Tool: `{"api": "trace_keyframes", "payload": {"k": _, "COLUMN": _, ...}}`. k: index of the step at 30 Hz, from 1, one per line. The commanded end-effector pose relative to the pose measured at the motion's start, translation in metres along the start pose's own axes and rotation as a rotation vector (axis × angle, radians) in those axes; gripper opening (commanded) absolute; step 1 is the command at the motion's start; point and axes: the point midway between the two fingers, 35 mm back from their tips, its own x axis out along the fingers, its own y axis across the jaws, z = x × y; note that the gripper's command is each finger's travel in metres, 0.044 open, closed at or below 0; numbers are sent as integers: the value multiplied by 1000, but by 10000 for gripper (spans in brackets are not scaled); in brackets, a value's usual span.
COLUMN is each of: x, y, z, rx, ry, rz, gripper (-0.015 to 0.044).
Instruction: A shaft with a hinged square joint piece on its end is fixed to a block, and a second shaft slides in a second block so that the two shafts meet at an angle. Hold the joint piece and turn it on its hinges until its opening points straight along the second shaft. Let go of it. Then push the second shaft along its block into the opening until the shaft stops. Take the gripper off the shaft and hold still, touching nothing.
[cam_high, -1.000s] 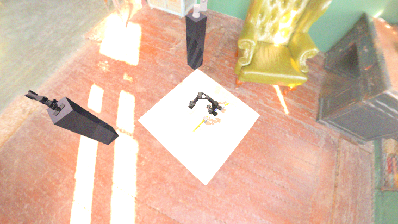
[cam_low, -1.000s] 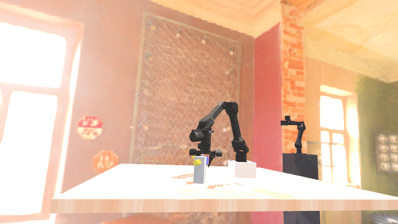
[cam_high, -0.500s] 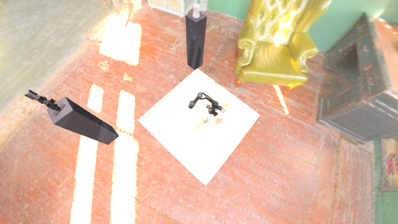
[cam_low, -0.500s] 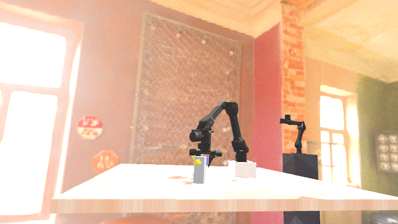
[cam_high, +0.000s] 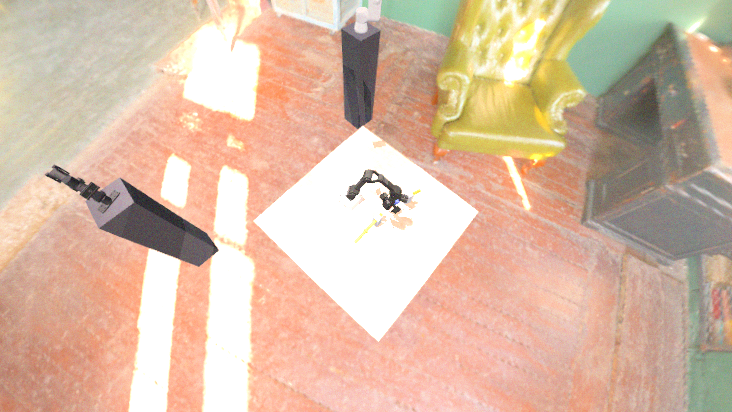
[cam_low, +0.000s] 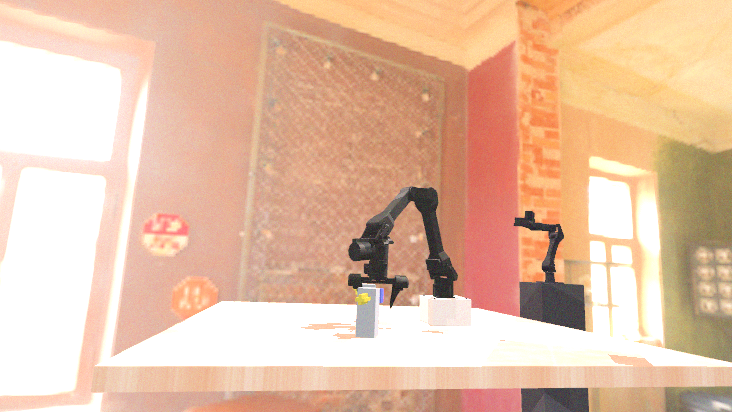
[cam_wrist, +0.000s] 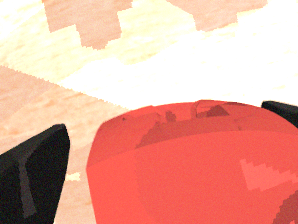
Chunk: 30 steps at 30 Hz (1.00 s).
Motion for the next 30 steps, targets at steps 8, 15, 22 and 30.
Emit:
{"api": "trace_keyframes", "payload": {"k": 8, "x": 0, "y": 0, "z": 0, "rx": 0, "ry": 0, "rz": 0, "gripper": 440}}
{"api": "trace_keyframes", "payload": {"k": 15, "x": -5, "y": 0, "z": 3, "rx": 8, "ry": 114, "rz": -17, "gripper": 440}}
{"api": "trace_keyframes", "payload": {"k": 22, "x": -19, "y": 0, "z": 8, "rx": 7, "ry": 348, "rz": -12, "gripper": 440}}
{"api": "trace_keyframes", "payload": {"k": 30, "x": -28, "y": 1, "z": 10, "rx": -4, "ry": 460, "rz": 11, "gripper": 440}}
